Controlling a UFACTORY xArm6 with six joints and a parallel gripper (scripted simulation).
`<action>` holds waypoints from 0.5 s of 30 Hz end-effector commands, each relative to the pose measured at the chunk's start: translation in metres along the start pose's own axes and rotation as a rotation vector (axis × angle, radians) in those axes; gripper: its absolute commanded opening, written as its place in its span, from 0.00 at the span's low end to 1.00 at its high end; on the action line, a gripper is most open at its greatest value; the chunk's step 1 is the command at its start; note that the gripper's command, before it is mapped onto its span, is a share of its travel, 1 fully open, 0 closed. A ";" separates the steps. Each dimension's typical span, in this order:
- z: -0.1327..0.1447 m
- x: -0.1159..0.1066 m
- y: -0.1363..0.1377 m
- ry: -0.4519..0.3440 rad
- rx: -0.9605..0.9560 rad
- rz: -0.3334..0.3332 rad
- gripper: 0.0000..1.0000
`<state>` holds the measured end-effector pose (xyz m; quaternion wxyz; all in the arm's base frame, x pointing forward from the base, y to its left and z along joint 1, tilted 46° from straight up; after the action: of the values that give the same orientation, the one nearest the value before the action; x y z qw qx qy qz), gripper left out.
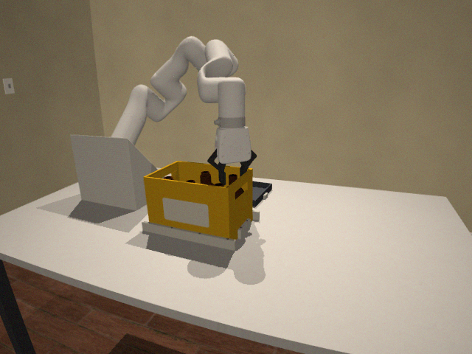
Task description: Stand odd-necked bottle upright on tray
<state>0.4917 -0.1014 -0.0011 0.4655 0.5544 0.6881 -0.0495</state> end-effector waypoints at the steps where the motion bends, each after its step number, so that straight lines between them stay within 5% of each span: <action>1: 0.001 -0.002 0.001 -0.003 -0.001 0.002 0.65; 15: 0.001 -0.015 0.001 -0.003 -0.001 0.002 0.65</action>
<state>0.4913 -0.1057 0.0031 0.4654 0.5544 0.6882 -0.0495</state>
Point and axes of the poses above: the point where the finger pads meet when closed, its own x axis out along the fingers, its own y axis across the jaws, z = x × y, the point moved 7 cm from there along -x, back along the fingers, and after that the axes turned 6 degrees about x, right-handed, at the moved point
